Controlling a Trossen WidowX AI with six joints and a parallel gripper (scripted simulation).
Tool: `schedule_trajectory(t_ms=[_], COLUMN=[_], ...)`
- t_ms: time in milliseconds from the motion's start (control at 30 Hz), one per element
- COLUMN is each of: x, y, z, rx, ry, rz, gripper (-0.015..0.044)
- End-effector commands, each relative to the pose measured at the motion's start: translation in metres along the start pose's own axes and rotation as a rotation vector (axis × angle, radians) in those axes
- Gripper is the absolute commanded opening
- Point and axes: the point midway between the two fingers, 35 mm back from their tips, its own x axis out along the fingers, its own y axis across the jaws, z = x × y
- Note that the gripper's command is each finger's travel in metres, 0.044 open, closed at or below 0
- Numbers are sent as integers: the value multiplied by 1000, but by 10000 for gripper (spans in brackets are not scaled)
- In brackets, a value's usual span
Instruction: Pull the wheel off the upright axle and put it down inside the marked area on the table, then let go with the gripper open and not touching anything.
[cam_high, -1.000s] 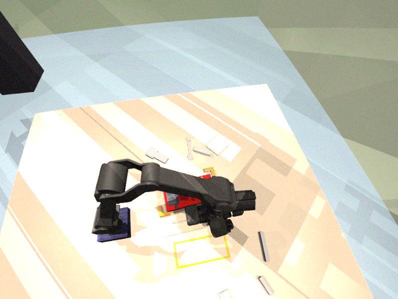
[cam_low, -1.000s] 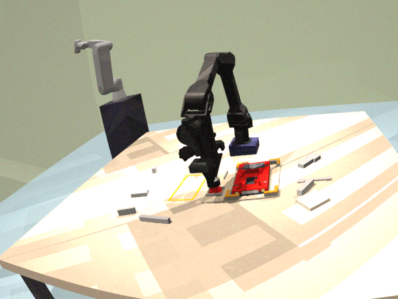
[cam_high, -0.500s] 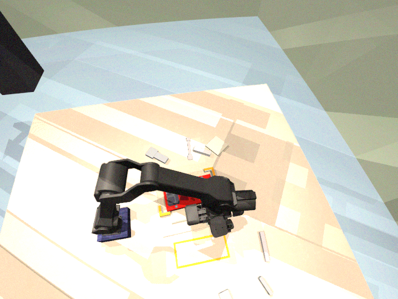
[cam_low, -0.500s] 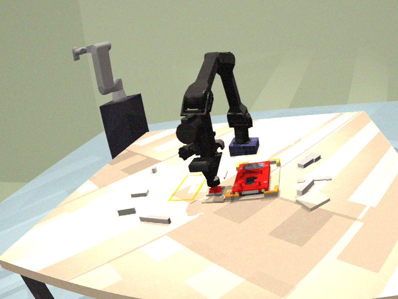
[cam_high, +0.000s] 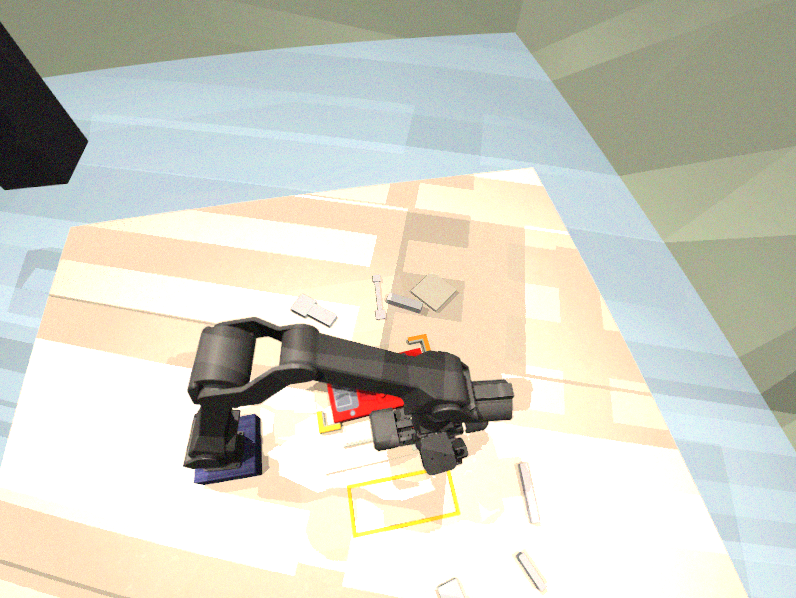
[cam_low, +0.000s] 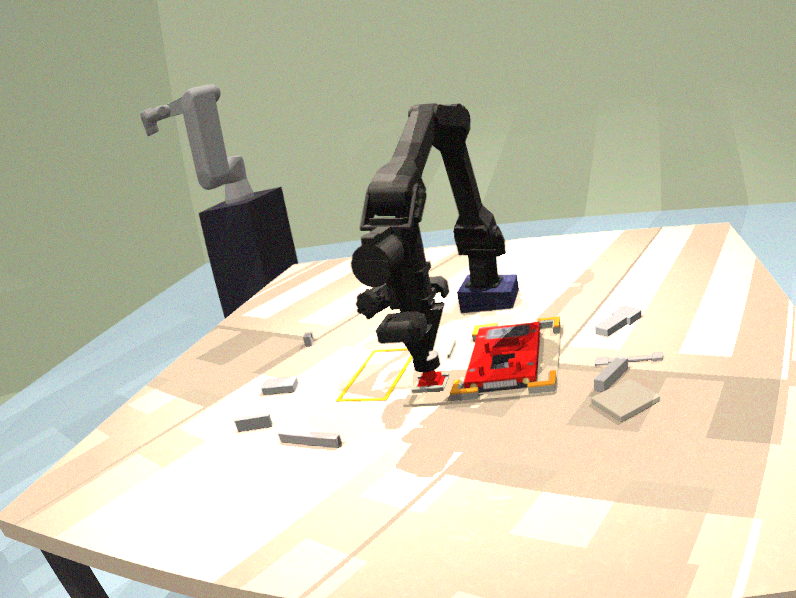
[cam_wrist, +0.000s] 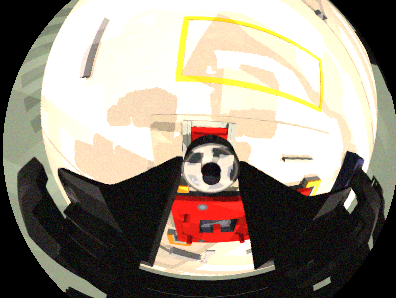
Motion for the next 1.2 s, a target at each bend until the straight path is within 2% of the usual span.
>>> schedule_trajectory(t_ms=[0, 1167], x=[-5, -17], y=[1, 1], z=[0, 0], rx=[-2, -1], ry=[0, 0], rz=[8, 9], gripper=[0, 0])
